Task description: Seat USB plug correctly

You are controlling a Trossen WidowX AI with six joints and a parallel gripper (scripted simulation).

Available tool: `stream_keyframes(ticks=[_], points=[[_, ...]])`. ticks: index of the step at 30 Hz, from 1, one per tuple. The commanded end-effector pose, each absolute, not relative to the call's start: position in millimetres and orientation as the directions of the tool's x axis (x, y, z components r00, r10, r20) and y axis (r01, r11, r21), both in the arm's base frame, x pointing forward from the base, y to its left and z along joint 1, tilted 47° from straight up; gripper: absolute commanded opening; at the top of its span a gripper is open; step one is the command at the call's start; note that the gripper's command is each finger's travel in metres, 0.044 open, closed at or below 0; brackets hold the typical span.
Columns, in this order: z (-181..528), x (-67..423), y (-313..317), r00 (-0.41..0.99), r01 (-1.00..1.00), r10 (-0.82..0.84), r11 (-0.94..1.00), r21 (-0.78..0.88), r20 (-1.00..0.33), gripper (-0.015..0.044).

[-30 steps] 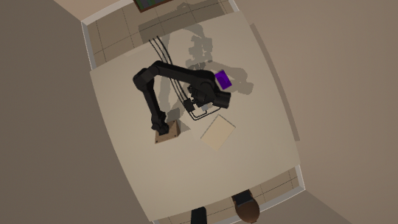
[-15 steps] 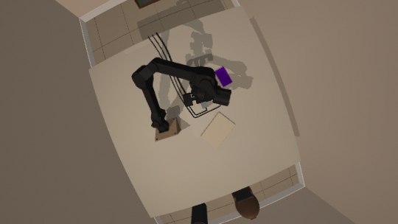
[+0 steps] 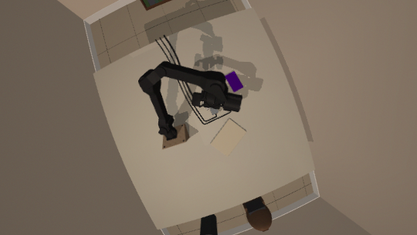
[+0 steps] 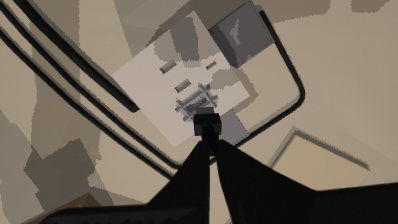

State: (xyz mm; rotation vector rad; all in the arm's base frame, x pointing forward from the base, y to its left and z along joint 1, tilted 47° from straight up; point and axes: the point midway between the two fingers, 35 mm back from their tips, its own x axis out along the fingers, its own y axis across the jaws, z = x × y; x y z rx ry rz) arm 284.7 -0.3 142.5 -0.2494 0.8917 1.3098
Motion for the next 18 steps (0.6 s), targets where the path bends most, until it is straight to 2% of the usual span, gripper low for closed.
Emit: stream_keyframes(ticks=[1,18], points=[[142.0,284.2,0.0,-0.009,-0.857,0.727,0.349,0.380,-0.687,0.0000],[142.0,284.3,0.0,-0.009,-0.551,0.727,0.570,0.610,-0.687,0.0000]])
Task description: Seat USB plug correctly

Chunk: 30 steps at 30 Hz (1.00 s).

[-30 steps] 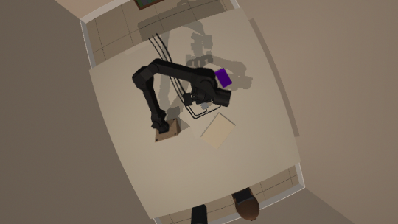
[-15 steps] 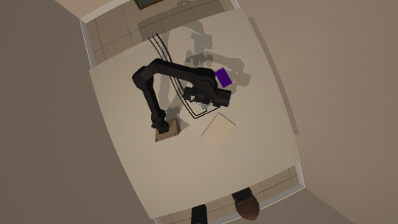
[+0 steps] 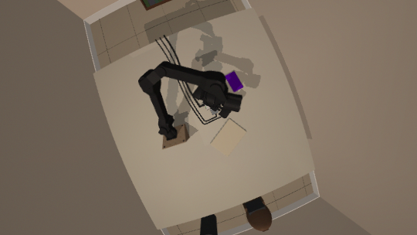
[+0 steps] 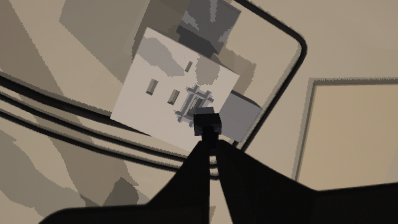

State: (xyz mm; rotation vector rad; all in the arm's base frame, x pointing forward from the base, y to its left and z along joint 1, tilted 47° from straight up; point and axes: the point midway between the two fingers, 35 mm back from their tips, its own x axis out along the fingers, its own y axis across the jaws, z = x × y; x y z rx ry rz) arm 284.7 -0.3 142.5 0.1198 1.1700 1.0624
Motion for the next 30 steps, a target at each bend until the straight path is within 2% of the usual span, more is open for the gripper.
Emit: stream_keyframes(ticks=[1,16,30], points=[[142.0,284.3,0.0,-0.009,-0.529,0.727,0.580,0.620,-0.687,0.0000],[142.0,284.3,0.0,-0.009,-0.164,0.727,0.677,0.718,-0.687,0.0000],[142.0,284.3,0.0,-0.009,0.200,0.726,0.675,0.711,-0.687,0.0000]])
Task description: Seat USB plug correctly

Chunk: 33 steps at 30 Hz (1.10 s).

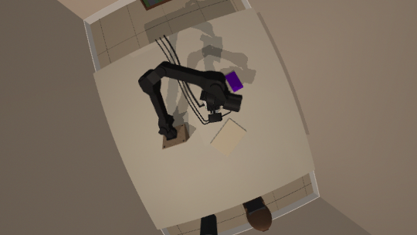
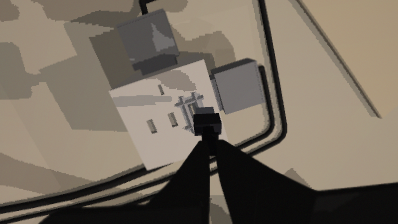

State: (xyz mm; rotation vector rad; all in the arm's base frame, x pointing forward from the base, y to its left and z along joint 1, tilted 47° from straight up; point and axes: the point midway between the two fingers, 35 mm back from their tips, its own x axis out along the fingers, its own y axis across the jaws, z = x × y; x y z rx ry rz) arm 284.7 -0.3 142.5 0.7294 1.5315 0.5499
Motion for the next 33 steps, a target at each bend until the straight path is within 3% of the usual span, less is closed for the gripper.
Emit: stream_keyframes(ticks=[1,16,33], points=[[142.0,284.3,0.0,-0.009,0.226,0.726,0.671,0.706,-0.687,0.0000],[142.0,284.3,0.0,-0.009,0.581,0.726,0.563,0.588,-0.687,0.0000],[142.0,284.3,0.0,-0.009,0.875,0.726,0.338,0.346,-0.687,0.0000]])
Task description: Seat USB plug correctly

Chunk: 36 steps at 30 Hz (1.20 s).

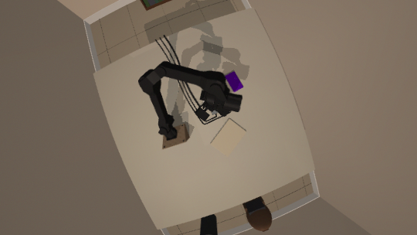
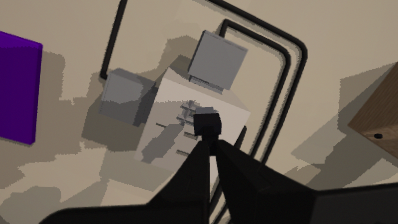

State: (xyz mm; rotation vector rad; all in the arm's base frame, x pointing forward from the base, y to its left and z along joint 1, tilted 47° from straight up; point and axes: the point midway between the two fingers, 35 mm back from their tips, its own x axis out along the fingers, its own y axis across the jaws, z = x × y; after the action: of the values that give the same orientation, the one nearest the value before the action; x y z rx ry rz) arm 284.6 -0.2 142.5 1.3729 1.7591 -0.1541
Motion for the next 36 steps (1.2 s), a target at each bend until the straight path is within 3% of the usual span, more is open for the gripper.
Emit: stream_keyframes(ticks=[1,14,36], points=[[142.0,284.3,0.0,-0.009,0.887,0.726,0.323,0.330,-0.687,0.0000],[142.0,284.3,0.0,-0.009,0.988,0.726,0.113,0.107,-0.687,0.0000],[142.2,284.8,0.9,-0.008,0.988,0.732,0.113,0.109,-0.681,0.0000]])
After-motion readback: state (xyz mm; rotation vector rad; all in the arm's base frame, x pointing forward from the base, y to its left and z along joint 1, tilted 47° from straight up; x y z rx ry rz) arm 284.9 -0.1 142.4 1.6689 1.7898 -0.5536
